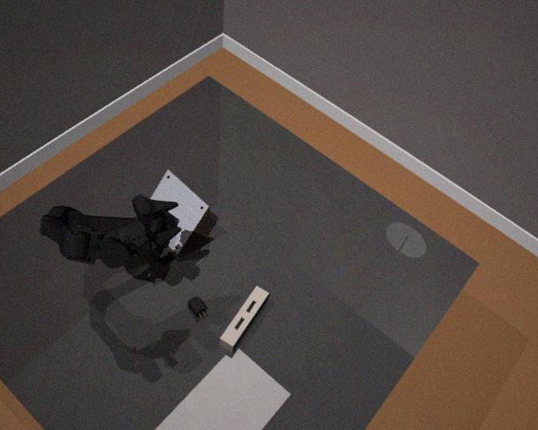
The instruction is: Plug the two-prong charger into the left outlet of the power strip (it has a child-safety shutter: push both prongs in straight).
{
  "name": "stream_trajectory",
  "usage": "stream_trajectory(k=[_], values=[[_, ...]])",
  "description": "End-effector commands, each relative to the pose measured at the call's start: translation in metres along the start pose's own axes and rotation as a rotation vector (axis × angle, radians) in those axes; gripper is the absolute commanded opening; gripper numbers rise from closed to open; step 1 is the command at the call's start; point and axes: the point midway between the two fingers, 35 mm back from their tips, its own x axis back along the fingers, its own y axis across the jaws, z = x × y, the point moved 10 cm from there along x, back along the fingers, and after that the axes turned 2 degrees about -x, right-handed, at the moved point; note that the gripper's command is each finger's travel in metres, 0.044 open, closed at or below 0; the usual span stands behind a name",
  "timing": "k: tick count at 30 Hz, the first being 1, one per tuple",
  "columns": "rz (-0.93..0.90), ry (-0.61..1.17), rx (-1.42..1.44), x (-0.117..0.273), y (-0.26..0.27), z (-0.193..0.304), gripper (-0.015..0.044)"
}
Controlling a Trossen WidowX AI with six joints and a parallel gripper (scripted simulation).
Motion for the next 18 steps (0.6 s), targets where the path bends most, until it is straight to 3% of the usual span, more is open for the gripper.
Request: stream_trajectory(k=[1,18], values=[[0.124,0.001,-0.012,-0.021,-0.018,-0.015,0.0440],[0.652,-0.007,-0.127,-0.076,-0.084,-0.053,0.0440]])
